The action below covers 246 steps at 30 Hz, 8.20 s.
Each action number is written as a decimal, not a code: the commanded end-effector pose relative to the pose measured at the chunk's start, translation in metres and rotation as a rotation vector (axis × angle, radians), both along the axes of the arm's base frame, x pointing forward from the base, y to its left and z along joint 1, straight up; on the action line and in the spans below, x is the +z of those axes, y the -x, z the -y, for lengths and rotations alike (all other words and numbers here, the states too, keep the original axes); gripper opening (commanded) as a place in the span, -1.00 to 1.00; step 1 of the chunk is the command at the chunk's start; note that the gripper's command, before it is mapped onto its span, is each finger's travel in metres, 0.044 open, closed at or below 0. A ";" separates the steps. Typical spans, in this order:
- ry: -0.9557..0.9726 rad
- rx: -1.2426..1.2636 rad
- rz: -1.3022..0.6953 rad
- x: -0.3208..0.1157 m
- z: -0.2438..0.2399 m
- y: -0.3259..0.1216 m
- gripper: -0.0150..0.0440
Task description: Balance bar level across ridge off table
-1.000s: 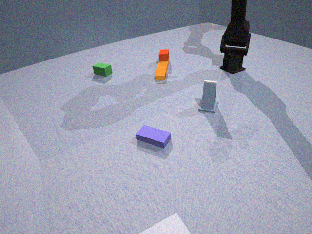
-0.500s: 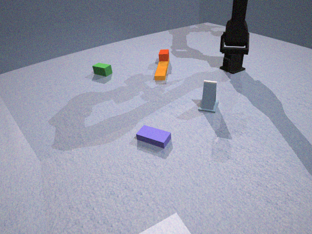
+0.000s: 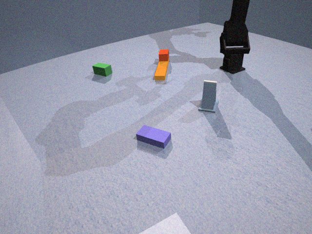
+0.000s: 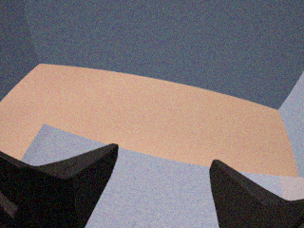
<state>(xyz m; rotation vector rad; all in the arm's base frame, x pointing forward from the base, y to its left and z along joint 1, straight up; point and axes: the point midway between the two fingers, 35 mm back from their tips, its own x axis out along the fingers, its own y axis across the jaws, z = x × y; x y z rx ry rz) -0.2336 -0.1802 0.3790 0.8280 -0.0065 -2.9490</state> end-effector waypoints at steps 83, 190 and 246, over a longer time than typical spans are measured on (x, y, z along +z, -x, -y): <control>-1.608 2.823 -0.639 -0.208 0.030 -0.396 0.58; -1.748 3.298 -1.071 -0.311 -0.033 -0.440 -0.49; -1.735 3.290 -1.004 -0.213 -0.083 -0.468 -0.49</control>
